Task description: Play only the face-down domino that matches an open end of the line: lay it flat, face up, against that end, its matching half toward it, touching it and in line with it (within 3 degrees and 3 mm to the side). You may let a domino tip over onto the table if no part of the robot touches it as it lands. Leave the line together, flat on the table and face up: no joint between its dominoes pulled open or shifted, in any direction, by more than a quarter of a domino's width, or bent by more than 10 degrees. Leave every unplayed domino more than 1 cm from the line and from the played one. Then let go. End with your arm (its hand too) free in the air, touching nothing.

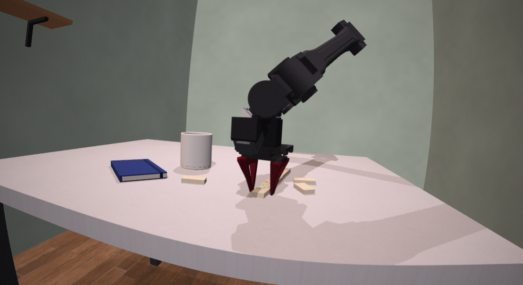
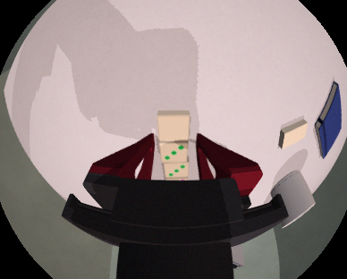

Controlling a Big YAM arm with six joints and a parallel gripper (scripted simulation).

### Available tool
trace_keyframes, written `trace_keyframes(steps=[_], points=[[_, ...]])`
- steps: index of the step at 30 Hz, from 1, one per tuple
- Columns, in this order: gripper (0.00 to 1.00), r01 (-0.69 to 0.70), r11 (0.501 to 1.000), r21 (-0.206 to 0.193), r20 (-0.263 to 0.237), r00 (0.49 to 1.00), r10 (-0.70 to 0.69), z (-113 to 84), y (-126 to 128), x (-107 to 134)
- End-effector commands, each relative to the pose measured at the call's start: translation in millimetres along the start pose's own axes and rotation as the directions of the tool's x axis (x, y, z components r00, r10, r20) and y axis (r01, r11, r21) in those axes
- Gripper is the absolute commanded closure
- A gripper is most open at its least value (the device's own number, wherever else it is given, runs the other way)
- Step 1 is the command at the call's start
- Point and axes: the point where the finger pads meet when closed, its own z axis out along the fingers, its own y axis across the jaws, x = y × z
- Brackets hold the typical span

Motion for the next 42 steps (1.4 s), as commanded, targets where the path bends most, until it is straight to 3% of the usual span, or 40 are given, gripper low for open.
trace_keyframes(steps=[1, 42], points=[[0.57, 0.0, 1.0, -0.001, 0.011, 1.0, 0.0, -4.9, -0.2, -3.1], [0.57, -0.002, 1.0, 0.002, 0.02, 1.0, 0.002, -8.9, -2.6, -6.4]])
